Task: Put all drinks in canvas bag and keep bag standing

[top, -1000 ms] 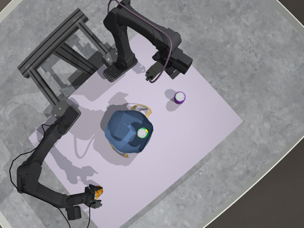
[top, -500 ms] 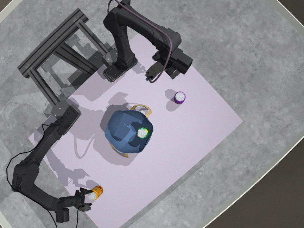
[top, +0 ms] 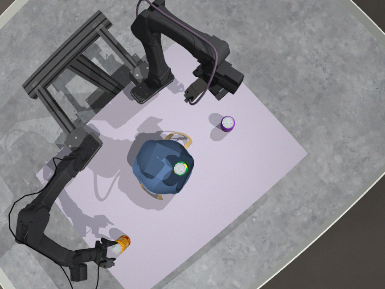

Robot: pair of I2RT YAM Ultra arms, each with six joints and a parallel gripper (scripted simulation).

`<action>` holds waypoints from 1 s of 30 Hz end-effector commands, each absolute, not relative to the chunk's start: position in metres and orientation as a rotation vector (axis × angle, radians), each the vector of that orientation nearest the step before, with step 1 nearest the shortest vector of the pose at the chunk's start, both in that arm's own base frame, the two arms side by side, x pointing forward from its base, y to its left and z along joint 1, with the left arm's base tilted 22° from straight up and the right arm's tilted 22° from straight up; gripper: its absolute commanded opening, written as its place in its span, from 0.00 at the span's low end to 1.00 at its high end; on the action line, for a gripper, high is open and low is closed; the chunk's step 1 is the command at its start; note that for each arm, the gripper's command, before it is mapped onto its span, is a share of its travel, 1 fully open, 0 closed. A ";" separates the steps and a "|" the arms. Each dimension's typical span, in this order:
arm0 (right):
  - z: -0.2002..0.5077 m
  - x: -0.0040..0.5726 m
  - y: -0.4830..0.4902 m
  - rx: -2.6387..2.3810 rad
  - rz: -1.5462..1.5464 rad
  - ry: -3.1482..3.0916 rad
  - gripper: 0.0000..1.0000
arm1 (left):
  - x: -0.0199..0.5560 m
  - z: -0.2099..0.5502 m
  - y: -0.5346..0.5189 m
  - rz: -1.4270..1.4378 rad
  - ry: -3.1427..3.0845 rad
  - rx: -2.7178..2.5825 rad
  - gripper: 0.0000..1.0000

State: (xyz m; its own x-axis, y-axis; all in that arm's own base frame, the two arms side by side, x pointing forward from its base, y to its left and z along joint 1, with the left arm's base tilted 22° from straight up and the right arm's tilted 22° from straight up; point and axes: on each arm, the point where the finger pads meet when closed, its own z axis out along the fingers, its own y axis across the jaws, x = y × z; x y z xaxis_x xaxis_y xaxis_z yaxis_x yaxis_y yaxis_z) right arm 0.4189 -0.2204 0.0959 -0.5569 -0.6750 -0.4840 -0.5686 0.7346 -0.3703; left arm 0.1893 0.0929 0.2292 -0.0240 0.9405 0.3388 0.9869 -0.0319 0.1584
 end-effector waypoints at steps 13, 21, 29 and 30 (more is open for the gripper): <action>0.076 0.426 -0.232 -0.944 -0.252 2.287 0.84 | 0.189 0.235 0.089 -0.548 -2.089 -2.125 1.00; 0.063 0.430 -0.231 -0.956 -0.234 2.288 0.84 | 0.189 0.235 0.089 -0.548 -2.089 -2.125 1.00; 0.055 0.431 -0.237 -0.950 -0.249 2.281 0.84 | 0.189 0.235 0.089 -0.548 -2.089 -2.125 1.00; 0.052 0.428 -0.239 -0.943 -0.246 2.287 0.84 | 0.189 0.235 0.089 -0.548 -2.089 -2.125 1.00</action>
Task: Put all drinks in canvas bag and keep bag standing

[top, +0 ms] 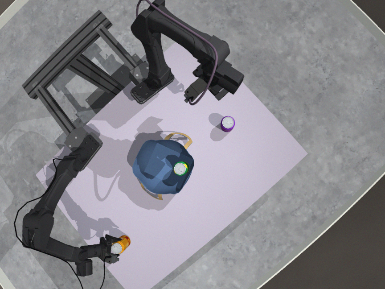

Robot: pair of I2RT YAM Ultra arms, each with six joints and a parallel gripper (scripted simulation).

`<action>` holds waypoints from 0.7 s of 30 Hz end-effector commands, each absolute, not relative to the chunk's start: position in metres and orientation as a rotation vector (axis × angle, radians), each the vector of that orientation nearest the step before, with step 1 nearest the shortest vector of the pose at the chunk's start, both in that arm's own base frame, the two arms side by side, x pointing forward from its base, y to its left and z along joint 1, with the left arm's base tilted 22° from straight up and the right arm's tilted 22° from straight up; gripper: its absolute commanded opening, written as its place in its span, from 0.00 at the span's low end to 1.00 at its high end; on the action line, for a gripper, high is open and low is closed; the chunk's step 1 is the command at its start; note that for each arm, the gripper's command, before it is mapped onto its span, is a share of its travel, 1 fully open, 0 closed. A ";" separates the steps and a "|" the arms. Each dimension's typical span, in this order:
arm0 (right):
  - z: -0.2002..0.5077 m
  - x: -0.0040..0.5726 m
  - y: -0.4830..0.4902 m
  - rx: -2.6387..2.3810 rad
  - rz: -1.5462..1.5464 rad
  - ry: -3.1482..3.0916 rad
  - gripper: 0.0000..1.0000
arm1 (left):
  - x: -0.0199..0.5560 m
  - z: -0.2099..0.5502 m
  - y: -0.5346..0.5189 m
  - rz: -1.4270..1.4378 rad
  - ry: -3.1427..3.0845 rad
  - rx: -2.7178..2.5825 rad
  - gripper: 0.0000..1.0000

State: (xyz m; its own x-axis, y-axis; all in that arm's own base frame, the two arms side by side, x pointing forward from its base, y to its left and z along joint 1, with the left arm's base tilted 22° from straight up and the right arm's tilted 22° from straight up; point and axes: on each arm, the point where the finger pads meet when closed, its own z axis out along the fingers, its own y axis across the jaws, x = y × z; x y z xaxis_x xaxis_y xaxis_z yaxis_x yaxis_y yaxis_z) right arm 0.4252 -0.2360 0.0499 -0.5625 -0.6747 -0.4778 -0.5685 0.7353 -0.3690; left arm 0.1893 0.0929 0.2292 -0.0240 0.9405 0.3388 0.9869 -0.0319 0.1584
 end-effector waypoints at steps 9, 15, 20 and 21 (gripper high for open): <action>0.036 0.433 -0.232 -0.967 -0.224 2.285 0.84 | 0.189 0.235 0.089 -0.548 -2.089 -2.125 1.00; 0.071 0.448 -0.240 -0.959 -0.305 2.230 0.84 | 0.189 0.235 0.089 -0.548 -2.089 -2.125 1.00; 0.070 0.444 -0.244 -0.949 -0.303 2.240 0.74 | 0.189 0.235 0.089 -0.548 -2.089 -2.125 1.00; 0.070 0.444 -0.244 -0.949 -0.303 2.240 0.74 | 0.189 0.235 0.089 -0.548 -2.089 -2.125 1.00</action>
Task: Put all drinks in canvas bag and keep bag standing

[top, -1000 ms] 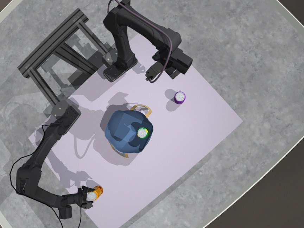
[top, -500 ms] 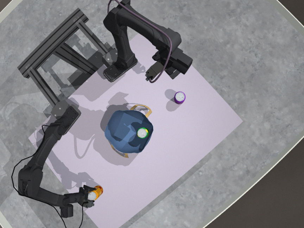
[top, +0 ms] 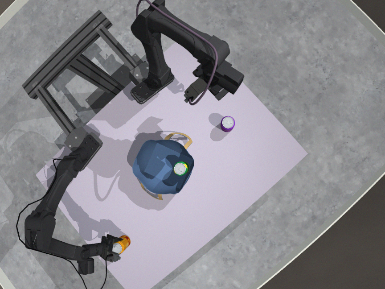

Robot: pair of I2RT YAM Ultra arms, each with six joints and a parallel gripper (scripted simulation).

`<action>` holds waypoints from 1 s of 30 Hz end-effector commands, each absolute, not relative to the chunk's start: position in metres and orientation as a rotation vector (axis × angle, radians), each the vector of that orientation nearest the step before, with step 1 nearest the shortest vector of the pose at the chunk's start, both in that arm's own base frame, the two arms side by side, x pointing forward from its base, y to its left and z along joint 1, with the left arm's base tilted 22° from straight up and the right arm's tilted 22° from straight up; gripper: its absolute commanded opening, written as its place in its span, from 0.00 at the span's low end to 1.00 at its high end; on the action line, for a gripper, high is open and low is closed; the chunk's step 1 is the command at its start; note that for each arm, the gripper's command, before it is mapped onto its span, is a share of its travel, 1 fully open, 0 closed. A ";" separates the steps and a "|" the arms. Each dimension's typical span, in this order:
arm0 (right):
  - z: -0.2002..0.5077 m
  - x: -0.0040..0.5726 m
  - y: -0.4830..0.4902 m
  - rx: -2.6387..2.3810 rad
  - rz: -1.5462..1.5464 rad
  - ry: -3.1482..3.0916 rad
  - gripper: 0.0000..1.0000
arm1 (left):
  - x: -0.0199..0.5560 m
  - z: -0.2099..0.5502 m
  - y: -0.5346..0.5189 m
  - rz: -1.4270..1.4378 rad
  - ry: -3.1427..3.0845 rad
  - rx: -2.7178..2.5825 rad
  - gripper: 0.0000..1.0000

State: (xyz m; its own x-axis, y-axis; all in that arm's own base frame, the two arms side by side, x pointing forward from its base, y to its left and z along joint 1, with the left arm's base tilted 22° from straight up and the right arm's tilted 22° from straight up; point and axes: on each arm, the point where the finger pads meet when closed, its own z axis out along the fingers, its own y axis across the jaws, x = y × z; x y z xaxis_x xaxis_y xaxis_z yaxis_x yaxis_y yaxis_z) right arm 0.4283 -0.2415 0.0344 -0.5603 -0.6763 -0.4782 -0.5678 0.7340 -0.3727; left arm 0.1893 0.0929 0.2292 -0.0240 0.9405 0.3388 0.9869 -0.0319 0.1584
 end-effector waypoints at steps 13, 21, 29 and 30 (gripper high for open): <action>0.069 0.443 -0.243 -0.948 -0.294 2.246 0.71 | 0.189 0.235 0.089 -0.548 -2.089 -2.125 1.00; 0.068 0.442 -0.242 -0.948 -0.286 2.250 0.70 | 0.189 0.235 0.089 -0.548 -2.089 -2.125 1.00; 0.068 0.442 -0.242 -0.948 -0.286 2.250 0.70 | 0.189 0.235 0.089 -0.548 -2.089 -2.125 1.00; 0.068 0.442 -0.242 -0.948 -0.286 2.250 0.70 | 0.189 0.235 0.089 -0.548 -2.089 -2.125 1.00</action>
